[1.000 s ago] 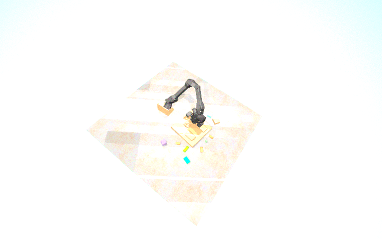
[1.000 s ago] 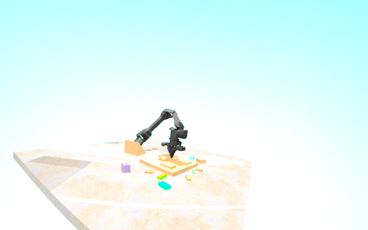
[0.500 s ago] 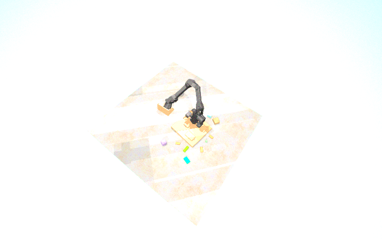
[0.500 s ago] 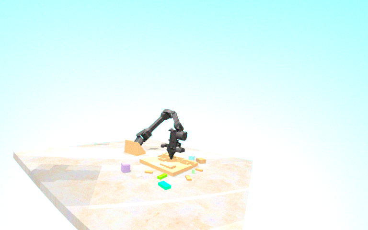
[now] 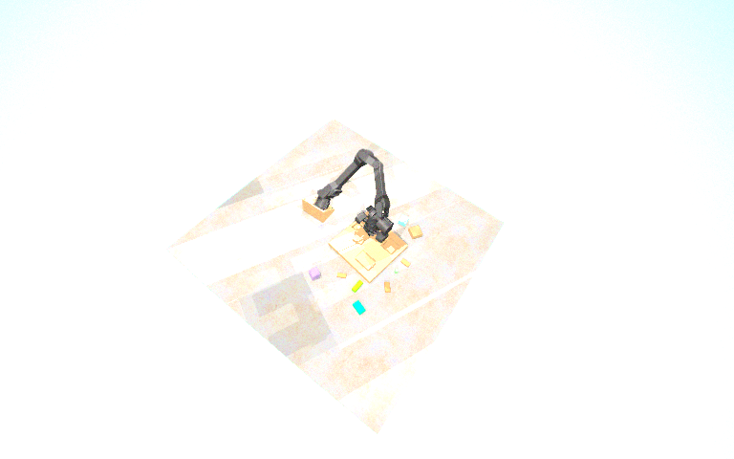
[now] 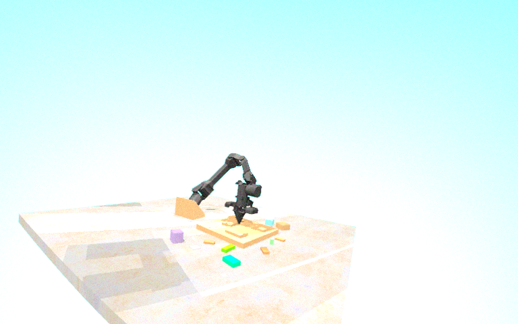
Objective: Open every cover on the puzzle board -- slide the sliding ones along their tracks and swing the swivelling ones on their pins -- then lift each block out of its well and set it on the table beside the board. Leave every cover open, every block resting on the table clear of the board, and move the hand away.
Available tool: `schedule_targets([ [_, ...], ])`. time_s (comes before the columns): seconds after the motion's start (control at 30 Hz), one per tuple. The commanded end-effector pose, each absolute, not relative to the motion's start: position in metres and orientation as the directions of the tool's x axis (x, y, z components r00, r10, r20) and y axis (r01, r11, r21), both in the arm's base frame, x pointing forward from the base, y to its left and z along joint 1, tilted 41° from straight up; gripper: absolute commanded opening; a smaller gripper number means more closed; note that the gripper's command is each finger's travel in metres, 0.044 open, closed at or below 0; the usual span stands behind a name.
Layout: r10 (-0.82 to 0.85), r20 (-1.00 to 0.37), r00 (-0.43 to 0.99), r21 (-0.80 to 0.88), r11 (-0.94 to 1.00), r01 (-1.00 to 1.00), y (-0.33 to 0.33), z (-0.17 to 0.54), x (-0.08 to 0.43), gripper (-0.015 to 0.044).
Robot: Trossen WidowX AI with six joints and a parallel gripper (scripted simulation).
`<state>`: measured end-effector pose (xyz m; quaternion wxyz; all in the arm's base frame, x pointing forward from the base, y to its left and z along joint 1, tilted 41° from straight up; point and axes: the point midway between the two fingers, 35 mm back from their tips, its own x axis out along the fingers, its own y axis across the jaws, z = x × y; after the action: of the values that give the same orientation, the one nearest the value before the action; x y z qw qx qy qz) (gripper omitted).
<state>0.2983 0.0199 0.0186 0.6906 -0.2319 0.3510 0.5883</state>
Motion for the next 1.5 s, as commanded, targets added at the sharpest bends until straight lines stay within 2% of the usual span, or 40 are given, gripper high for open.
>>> schedule_targets([
  [0.0,0.653,-0.755,0.059,0.097,0.202,-0.975,0.022,0.019,0.293,0.0000],
  [1.47,0.653,-0.755,0.057,0.100,0.202,-0.974,0.026,0.018,0.245,0.0000],
])
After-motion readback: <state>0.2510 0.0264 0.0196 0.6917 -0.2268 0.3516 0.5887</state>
